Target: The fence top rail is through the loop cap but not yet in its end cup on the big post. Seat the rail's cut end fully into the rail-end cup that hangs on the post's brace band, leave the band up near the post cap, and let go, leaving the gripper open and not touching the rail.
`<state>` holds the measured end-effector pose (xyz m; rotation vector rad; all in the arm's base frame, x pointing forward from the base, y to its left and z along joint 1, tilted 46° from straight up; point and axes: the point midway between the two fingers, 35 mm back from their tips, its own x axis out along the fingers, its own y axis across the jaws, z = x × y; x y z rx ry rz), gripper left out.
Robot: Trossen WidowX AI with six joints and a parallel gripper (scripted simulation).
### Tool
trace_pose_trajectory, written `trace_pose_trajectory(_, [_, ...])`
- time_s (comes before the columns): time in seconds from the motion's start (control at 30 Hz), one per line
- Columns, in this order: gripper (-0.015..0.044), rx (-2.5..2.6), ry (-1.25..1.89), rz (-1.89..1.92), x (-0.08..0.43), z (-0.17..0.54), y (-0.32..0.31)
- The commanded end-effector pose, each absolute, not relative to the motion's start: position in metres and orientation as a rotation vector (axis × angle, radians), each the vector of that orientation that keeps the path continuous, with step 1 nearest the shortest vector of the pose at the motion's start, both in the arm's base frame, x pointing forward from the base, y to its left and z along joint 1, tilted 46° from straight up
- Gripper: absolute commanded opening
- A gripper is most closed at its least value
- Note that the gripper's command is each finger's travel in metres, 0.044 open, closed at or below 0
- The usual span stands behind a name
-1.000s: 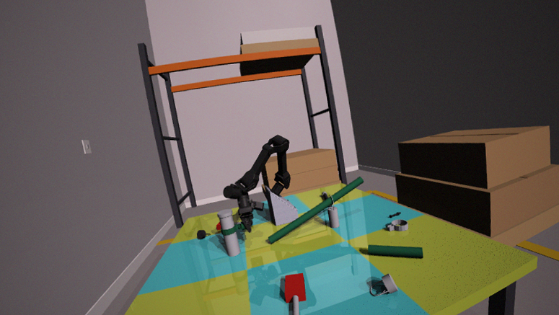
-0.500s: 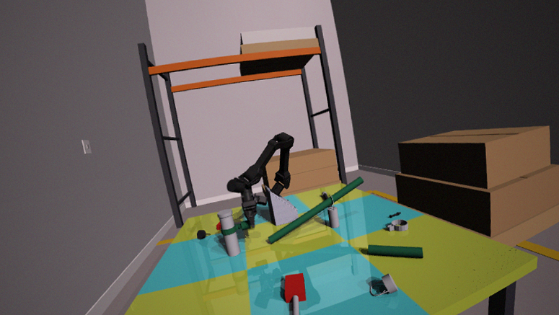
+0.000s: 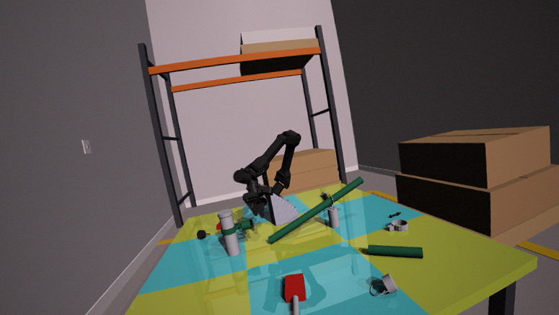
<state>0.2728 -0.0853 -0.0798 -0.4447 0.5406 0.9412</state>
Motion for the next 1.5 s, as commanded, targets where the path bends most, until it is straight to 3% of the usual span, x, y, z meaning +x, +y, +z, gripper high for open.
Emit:
trace_pose_trajectory(0.0, [0.044,-0.12,0.707,0.814,0.271,-0.043,-0.084])
trace_pose_trajectory(0.37, [0.044,0.727,1.039,0.392,0.25,0.04,-0.064])
trace_pose_trajectory(1.03, [0.044,0.928,1.168,0.302,0.254,0.039,-0.052])
trace_pose_trajectory(1.47, [0.044,1.672,1.762,-0.549,0.266,0.028,0.015])
